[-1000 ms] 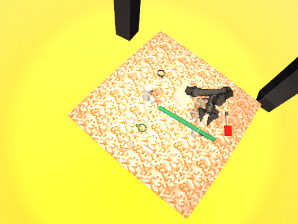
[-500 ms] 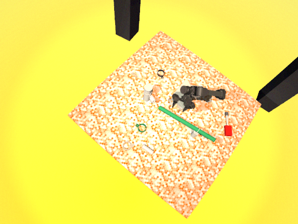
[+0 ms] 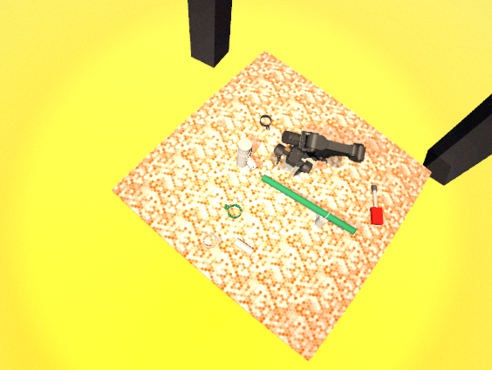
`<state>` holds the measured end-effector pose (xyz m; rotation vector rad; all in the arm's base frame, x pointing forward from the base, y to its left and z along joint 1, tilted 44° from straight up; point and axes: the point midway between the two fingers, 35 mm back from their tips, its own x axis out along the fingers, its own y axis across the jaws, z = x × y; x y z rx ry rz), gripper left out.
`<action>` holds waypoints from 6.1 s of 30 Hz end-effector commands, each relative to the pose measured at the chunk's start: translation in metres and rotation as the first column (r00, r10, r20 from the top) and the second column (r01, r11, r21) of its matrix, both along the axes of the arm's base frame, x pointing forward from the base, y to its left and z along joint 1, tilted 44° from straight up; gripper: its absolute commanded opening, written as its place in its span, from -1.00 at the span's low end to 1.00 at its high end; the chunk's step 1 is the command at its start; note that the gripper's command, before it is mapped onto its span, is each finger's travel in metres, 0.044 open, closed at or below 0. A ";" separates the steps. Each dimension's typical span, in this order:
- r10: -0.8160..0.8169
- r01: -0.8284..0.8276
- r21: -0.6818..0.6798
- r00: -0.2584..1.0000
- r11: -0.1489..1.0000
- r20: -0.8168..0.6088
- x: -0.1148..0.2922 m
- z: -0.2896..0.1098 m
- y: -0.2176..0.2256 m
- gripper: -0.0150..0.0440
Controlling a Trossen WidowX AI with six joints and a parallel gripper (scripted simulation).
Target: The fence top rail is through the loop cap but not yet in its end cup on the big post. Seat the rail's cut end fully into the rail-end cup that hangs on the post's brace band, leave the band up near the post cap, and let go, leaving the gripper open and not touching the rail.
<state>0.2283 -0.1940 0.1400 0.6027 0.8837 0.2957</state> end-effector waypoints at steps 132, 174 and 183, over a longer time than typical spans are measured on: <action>0.819 -0.408 -0.817 0.558 0.408 0.130 0.024 -0.200 -0.013 -0.49; 0.862 -0.378 -0.851 0.483 0.364 0.154 0.014 -0.199 -0.011 -0.49; 0.862 -0.378 -0.851 0.483 0.364 0.154 0.014 -0.199 -0.011 0.31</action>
